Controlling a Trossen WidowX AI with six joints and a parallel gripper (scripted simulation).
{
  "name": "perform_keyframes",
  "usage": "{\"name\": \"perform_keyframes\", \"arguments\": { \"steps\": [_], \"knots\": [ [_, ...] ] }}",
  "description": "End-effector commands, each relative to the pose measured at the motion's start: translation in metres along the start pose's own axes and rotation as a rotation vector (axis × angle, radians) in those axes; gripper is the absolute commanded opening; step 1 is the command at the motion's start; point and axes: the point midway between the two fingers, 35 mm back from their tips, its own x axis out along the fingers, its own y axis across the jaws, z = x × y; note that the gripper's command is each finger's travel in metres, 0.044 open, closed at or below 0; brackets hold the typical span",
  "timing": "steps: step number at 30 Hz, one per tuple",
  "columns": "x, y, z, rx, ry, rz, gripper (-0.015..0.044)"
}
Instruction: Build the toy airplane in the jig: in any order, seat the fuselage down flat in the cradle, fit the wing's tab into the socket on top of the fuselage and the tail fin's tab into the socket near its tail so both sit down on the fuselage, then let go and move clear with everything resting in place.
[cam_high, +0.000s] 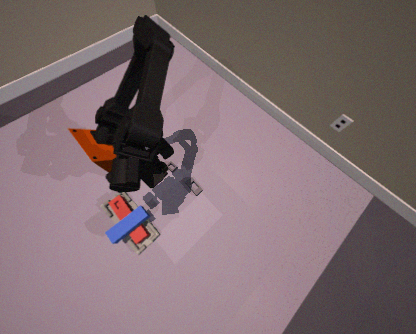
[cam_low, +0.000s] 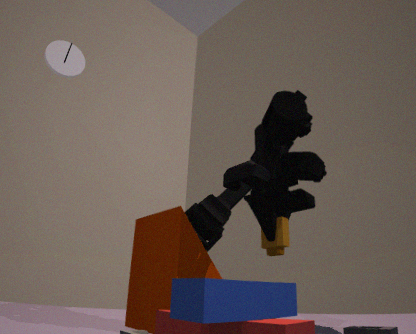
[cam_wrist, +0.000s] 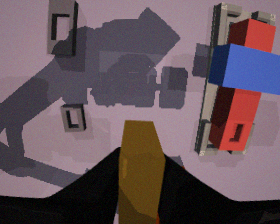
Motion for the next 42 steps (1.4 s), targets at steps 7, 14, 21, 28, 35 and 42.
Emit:
{"name": "perform_keyframes", "arguments": {
  "steps": [7, 14, 21, 28, 35, 42],
  "knots": [
    [0.006, -0.033, 0.002, 0.014, 0.006, -0.008, 0.0000],
    [0.011, -0.056, 0.001, 0.020, 0.006, -0.006, 0.0000],
    [0.017, -0.078, -0.002, 0.026, 0.006, -0.003, 0.0000],
    [0.024, -0.099, -0.007, 0.031, 0.006, 0.001, 0.0000],
    [0.032, -0.120, -0.013, 0.035, 0.005, 0.007, 0.0000],
    [0.042, -0.139, -0.021, 0.039, 0.004, 0.014, 0.0000]
  ]
}}
